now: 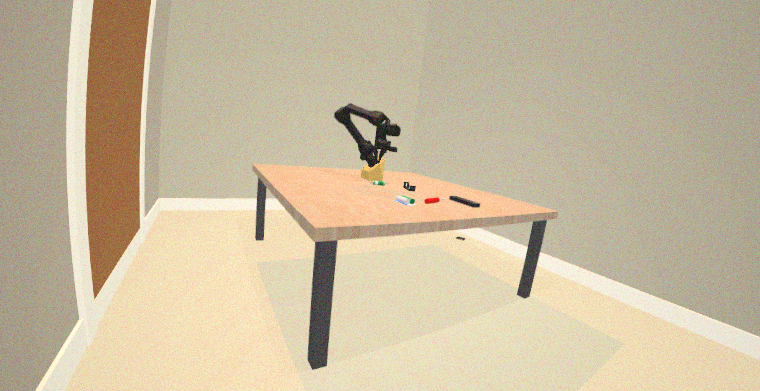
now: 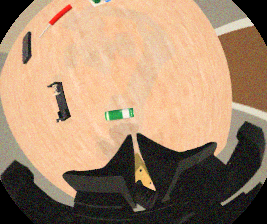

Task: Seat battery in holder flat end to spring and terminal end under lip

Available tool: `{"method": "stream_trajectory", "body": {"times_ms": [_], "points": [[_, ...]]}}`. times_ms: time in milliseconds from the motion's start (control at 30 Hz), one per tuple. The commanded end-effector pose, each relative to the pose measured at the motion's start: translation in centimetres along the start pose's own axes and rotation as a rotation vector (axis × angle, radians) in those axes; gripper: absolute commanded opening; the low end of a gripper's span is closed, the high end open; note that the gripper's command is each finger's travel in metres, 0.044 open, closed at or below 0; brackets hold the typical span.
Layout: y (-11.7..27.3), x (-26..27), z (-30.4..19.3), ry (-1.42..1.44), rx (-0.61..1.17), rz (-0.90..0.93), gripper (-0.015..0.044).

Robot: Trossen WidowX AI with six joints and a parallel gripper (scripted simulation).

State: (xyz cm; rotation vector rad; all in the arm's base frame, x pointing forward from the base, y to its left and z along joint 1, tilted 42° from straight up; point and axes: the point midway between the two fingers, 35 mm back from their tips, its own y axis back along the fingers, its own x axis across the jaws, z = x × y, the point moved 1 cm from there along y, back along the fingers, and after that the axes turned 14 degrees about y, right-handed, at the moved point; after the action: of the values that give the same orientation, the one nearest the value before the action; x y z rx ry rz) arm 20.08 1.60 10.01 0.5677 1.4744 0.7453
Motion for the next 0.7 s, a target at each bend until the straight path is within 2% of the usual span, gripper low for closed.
{"method": "stream_trajectory", "body": {"times_ms": [0, 167, 467, 567, 667], "points": [[-0.9, 0.3, 0.1, 0.187, 0.003, -0.002, 0.0105], [-2.7, 0.9, 0.4, 0.633, 0.002, 0.000, 0.0236], [-6.0, 1.8, 0.4, 1.425, 0.002, 0.000, 0.0236], [-6.5, 1.9, 0.4, 1.553, 0.002, 0.000, 0.0236], [-6.5, 1.9, 0.4, 1.567, 0.002, 0.000, 0.0236]]}}
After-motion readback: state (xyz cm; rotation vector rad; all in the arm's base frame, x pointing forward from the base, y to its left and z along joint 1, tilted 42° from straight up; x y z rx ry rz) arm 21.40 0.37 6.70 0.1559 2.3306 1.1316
